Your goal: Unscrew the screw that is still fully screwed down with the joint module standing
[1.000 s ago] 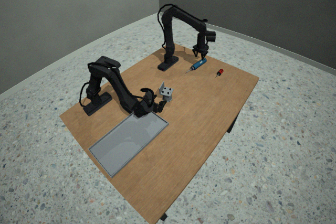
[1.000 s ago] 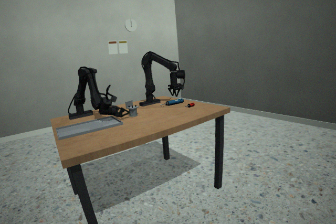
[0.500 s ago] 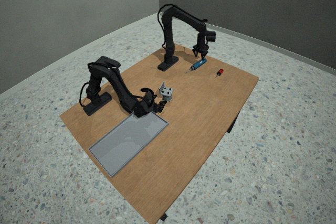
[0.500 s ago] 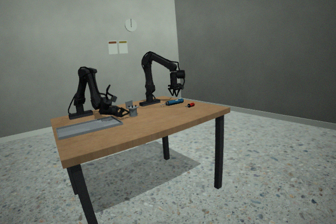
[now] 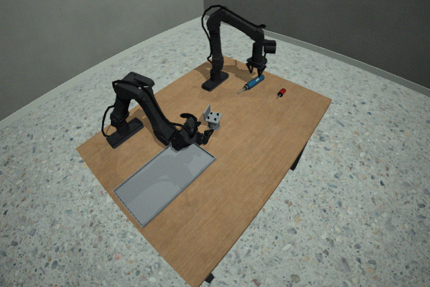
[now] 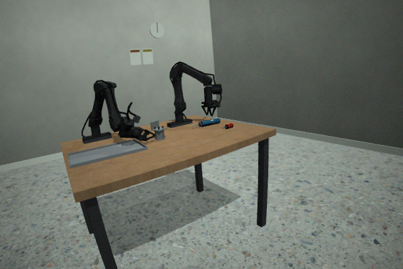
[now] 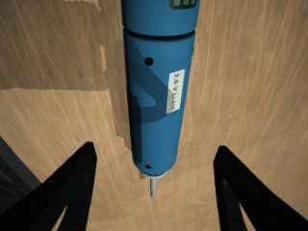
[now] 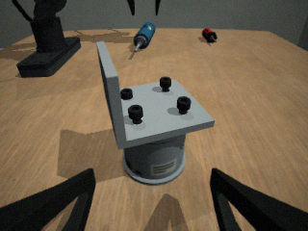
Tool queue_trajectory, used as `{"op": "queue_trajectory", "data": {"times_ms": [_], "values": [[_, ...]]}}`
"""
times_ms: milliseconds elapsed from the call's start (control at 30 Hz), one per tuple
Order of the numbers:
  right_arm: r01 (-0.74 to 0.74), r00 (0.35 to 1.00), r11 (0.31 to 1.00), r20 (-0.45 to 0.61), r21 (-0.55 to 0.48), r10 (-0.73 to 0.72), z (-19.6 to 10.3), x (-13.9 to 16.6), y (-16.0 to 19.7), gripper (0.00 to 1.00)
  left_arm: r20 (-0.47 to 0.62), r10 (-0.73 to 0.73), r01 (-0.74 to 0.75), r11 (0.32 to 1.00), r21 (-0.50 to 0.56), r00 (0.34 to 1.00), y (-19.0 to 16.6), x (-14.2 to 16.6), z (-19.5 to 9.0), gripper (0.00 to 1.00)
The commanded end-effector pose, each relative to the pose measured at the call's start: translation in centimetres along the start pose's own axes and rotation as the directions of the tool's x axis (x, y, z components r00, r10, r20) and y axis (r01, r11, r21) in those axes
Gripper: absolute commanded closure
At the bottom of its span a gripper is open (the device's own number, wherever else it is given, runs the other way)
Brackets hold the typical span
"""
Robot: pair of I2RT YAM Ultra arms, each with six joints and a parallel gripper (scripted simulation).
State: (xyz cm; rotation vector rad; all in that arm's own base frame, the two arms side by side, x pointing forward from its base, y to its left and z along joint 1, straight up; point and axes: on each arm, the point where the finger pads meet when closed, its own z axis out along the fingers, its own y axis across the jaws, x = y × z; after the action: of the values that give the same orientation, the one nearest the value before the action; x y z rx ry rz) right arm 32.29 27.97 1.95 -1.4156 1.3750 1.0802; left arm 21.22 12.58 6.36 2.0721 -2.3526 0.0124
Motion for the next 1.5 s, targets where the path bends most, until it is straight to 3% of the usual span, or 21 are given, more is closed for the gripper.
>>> {"op": "queue_trajectory", "data": {"times_ms": [0,267,633,1467], "values": [[-0.029,1.0,1.0,-0.002,0.008,0.029,-0.5,0.4,0.3,0.14,0.017,-0.006,0.006,1.0,0.007,1.0,-0.2,-0.3,-0.4,0.35],[-0.029,1.0,1.0,-0.01,-0.005,0.029,0.7,0.8,0.8,0.14,0.017,-0.006,0.006,1.0,0.007,1.0,-0.2,-0.3,-0.4,0.35],[0.031,0.999,1.0,0.019,0.004,-0.031,1.6,-1.2,-0.6,0.14,0.017,-0.006,0.006,1.0,0.007,1.0,-0.2,-0.3,-0.4,0.35],[0.009,1.0,1.0,0.006,0.006,-0.009,4.2,-0.2,-0.4,0.14,0.017,-0.006,0.006,1.0,0.007,1.0,-0.2,-0.3,-0.4,0.35]]}}
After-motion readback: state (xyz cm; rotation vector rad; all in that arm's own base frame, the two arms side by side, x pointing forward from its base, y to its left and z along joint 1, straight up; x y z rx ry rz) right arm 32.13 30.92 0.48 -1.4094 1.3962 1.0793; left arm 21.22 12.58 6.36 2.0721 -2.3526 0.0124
